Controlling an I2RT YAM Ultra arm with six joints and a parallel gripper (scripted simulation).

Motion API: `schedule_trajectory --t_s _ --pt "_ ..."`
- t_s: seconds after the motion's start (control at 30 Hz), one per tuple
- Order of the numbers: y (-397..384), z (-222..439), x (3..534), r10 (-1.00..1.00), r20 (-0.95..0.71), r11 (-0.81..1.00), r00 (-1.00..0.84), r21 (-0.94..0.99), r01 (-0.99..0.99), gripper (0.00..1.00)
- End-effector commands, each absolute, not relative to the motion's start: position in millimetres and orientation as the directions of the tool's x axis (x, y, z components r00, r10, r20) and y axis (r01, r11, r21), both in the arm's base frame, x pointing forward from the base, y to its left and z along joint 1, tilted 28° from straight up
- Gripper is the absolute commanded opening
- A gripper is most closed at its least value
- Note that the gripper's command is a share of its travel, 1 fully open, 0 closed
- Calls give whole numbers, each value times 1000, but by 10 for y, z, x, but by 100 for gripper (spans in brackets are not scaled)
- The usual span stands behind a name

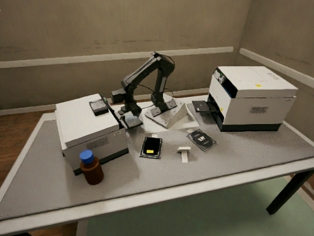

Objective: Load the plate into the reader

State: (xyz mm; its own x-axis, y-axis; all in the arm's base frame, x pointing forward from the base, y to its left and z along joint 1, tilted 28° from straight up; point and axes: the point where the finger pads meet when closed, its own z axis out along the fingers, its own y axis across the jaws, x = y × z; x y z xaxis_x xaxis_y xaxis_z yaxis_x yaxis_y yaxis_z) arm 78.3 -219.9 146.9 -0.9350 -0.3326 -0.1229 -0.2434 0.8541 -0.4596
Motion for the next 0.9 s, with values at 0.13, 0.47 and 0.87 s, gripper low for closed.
schedule_trajectory --t_s 0.13,0.47,0.87 --pt "-2162 1350 786 -324 -130 872 -937 -425 -242 100" --pt "-2162 1350 786 -324 -130 872 -937 -425 -242 100" --pt "-2196 1462 784 -331 -124 855 -936 -458 -241 97"
